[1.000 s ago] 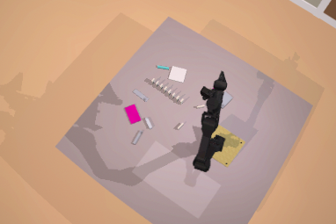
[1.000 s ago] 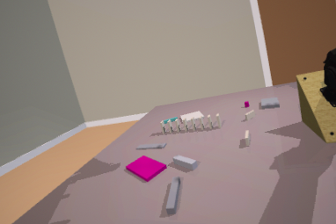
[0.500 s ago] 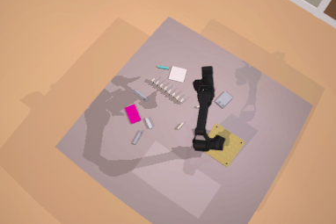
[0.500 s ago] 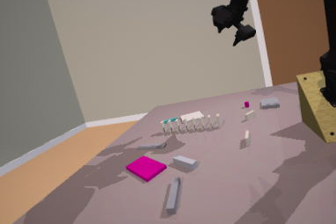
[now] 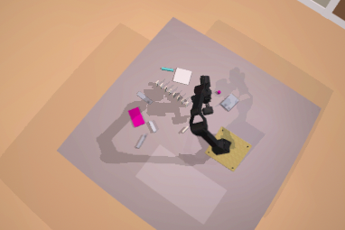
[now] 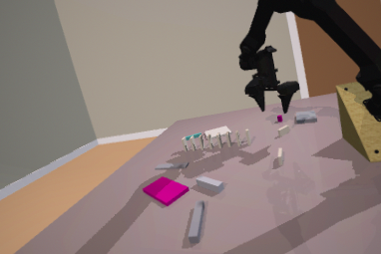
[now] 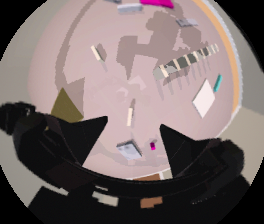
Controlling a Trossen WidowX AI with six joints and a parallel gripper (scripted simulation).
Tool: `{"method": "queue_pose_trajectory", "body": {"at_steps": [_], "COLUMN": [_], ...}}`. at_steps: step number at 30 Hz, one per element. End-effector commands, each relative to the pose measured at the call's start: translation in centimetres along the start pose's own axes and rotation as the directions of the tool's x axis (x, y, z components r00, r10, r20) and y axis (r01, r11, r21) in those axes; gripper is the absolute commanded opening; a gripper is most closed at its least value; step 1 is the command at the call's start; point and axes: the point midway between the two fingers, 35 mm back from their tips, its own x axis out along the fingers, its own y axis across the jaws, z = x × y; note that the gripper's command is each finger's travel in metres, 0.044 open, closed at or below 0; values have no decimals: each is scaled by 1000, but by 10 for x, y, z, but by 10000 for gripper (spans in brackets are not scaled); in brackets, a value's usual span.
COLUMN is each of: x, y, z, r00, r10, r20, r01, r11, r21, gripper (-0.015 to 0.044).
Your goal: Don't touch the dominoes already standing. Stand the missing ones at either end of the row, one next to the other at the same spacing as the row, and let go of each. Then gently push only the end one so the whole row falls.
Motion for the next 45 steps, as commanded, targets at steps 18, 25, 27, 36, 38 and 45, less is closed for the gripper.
{"method": "queue_pose_trajectory", "body": {"at_steps": [18,25,27,36,38,45], "x": [73,85,86,86,86,86], "y": [12,13,13,13,13,13], "z": [-1,-1,-1,-1,-1,-1], "r00": [999,999,999,999,999,999], "r10": [33,34,34,34,34,34], "r20": [25,25,25,25,25,25], "r01": [-33,-33,-34,-34,-34,-34], "r11": [999,999,999,999,999,999], "r21": [-3,-3,-3,-3,-3,-3], "gripper": [440,440,440,282,230,46]}}
